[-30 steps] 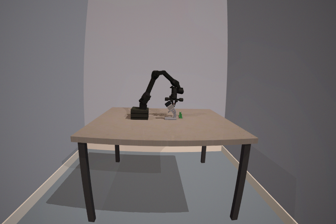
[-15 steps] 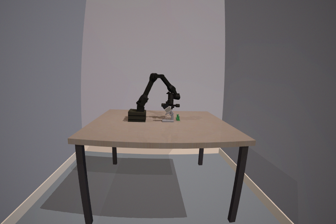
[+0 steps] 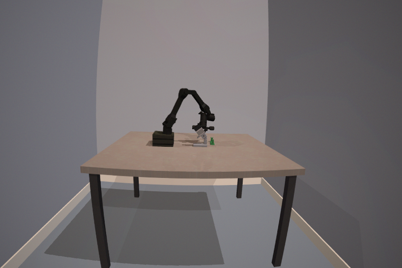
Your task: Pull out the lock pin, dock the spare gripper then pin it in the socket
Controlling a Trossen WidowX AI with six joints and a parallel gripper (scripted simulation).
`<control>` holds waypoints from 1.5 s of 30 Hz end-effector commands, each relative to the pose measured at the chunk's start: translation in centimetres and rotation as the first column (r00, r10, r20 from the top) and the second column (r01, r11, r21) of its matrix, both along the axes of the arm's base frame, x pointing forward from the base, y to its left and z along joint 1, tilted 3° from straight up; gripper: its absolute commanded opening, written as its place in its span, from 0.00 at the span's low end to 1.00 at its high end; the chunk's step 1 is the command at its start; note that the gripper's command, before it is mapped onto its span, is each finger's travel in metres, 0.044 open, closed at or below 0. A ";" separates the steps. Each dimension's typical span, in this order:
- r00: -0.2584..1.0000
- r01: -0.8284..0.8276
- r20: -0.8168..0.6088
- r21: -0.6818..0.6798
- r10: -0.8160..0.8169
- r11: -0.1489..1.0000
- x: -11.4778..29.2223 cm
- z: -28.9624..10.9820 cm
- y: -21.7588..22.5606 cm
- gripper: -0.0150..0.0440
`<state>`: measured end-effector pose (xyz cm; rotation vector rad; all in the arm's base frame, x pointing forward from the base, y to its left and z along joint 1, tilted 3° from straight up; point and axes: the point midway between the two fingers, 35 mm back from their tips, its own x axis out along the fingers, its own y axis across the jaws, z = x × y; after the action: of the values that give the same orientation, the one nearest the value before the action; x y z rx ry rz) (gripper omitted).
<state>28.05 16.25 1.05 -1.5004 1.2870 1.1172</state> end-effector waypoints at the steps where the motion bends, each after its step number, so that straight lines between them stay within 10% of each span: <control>1: 1.000 -0.002 0.003 0.007 0.002 1.000 0.2 0.4 -0.2 0.25; 45: 0.999 -0.003 -0.037 0.003 0.003 1.000 0.7 0.3 -3.8 0.25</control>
<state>28.61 12.65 1.09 -1.4872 1.3170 1.1507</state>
